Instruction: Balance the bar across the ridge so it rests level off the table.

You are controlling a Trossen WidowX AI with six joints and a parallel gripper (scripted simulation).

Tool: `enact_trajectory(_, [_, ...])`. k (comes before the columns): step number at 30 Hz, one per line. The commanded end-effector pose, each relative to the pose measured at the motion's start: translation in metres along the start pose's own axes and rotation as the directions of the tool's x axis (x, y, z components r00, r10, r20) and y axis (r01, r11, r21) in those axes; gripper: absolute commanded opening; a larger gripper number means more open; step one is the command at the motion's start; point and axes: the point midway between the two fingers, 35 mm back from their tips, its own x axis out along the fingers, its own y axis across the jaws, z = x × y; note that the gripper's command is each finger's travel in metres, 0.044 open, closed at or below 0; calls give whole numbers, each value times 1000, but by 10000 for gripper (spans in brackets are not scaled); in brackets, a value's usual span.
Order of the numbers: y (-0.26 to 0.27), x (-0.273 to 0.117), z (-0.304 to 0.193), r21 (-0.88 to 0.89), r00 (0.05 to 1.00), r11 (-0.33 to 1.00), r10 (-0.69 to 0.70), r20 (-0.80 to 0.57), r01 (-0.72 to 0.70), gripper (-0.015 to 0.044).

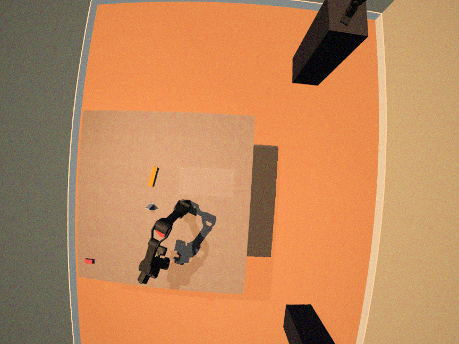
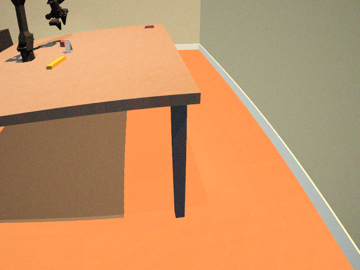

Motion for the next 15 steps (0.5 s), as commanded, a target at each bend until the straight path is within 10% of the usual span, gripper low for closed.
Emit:
enact_trajectory(1, [8,-1,-22,42,999,999,18,-27,-16,315])
enact_trajectory(15, [39,-9,-93,244,993,969,63,-95,-39,315])
